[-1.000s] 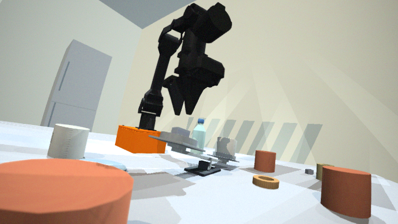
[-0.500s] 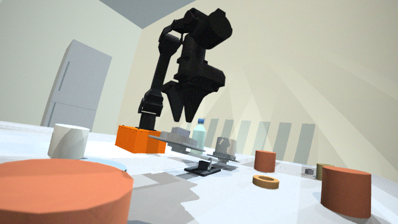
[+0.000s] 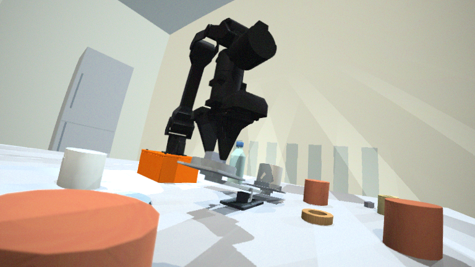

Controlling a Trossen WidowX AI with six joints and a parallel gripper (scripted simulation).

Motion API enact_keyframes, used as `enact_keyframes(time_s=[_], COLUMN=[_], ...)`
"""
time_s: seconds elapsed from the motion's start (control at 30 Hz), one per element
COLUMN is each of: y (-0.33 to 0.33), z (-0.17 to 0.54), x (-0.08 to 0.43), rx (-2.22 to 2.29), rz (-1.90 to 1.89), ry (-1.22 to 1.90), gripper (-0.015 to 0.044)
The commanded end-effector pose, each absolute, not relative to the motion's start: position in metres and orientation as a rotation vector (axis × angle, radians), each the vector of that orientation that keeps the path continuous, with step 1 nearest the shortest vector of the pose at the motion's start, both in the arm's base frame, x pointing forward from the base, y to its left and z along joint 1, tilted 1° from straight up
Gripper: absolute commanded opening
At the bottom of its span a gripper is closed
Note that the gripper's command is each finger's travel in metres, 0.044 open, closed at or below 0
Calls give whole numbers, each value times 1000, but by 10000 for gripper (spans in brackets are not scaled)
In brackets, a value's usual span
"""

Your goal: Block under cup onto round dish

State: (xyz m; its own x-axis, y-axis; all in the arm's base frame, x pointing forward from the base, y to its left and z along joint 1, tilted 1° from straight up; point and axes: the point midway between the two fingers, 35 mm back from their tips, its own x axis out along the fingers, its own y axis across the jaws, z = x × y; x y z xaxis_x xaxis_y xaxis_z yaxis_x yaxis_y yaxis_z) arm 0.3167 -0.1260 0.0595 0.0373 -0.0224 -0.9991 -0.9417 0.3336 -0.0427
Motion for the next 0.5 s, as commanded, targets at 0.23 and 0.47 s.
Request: enact_keyframes(time_s=[0.23,0.47], y=[-127,-127], z=[47,47], x=[316,316], rx=[-991,-991], rz=[925,925], ry=[1337,1337], gripper=[181,115])
